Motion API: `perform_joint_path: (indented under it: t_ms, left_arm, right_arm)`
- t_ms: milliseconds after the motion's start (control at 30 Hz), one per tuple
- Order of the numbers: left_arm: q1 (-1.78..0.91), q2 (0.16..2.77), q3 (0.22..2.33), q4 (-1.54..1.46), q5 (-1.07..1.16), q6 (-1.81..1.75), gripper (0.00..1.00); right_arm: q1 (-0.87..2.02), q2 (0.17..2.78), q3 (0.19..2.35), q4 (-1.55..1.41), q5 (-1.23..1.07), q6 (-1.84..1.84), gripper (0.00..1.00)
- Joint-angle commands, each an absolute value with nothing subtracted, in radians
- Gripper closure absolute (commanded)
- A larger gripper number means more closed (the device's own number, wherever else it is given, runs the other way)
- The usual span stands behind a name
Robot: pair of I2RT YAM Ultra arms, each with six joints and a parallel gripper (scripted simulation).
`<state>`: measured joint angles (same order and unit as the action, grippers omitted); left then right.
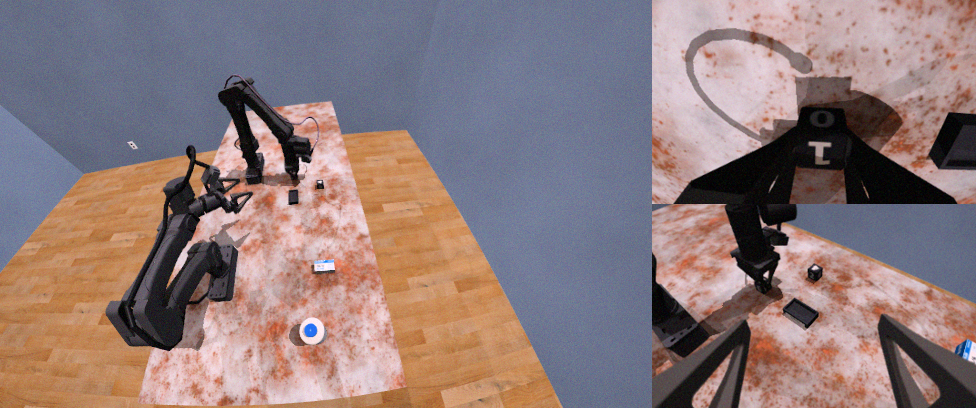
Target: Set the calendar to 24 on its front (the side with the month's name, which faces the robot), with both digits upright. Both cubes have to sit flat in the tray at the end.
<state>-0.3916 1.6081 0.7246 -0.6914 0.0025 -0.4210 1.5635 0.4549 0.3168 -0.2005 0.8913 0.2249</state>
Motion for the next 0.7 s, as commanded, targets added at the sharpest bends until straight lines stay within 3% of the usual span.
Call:
perform_joint_path:
  t_ms: [0, 67, 133, 200, 233, 667]
  left_arm:
    - [-0.4, 1.584, 0.71, -0.674, 0.0, -0.421, 0.74]
    - [-0.4, 1.584, 0.71, -0.674, 0.0, -0.421, 0.97]
    - [-0.394, 1.58, 0.705, -0.675, 0.0, -0.42, 1.0]
    - [-0.394, 1.577, 0.719, -0.705, 0.0, -0.42, 0.77]
    - [-0.394, 1.571, 0.724, -0.715, 0.0, -0.42, 0.74]
    - [-0.394, 1.455, 0.877, -0.951, 0.0, -0.42, 0.74]
  right_arm:
    - [1.573, 0.468, 0.348, -0.196, 0.908, 0.233, 0.0]
    - [1.573, 0.468, 0.348, -0.196, 0.908, 0.233, 0.0]
    - [1.573, 0.468, 0.348, -0.196, 0.908, 0.233, 0.0]
    - [1.573, 0.468, 0.348, -0.196, 0.908, 0.233, 0.0]
    - [1.573, 0.468, 0.348, -0.196, 0.908, 0.233, 0.0]
    - [1.573, 0.468, 0.348, -0.196, 0.908, 0.233, 0.0]
